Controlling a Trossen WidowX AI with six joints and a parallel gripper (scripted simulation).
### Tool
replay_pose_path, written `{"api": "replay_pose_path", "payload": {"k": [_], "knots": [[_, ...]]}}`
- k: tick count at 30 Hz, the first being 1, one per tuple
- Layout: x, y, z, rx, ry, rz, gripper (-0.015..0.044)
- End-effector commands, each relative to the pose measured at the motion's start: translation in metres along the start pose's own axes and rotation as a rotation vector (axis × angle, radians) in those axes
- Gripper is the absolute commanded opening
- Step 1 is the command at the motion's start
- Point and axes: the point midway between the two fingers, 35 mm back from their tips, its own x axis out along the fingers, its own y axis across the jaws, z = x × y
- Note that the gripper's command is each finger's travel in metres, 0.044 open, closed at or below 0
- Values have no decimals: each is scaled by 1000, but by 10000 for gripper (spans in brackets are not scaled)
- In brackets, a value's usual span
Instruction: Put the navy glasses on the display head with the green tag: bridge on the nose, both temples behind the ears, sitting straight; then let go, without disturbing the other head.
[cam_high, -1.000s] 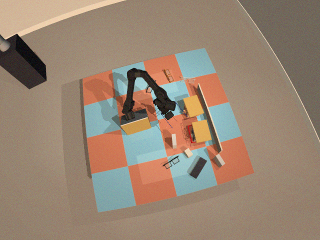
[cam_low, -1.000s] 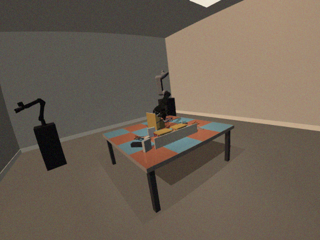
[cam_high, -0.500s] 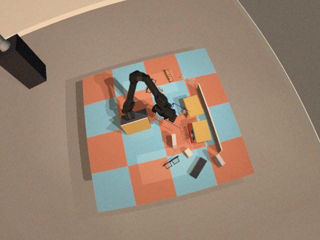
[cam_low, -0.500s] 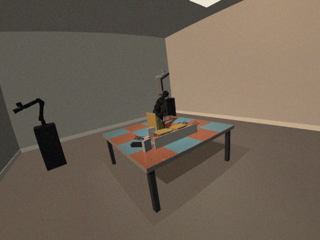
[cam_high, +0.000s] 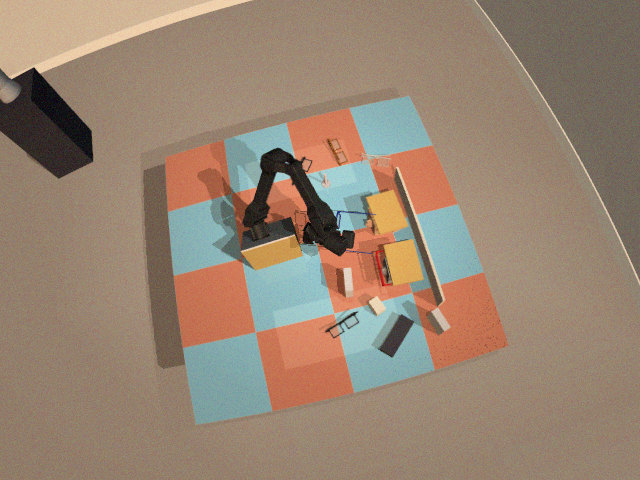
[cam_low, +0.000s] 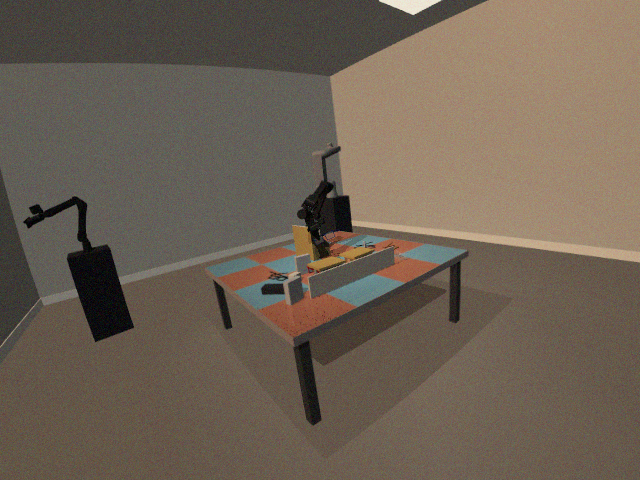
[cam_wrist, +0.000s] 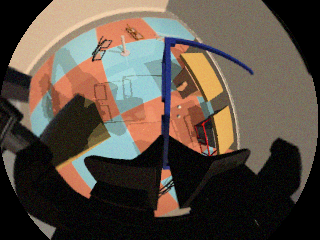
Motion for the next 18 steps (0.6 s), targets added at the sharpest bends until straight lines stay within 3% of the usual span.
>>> {"api": "replay_pose_path", "payload": {"k": [1, 18], "knots": [[-6, -5, -13, -129, -26, -38, 0], [-25, -12, -60, -566, -59, -176, 0]]}}
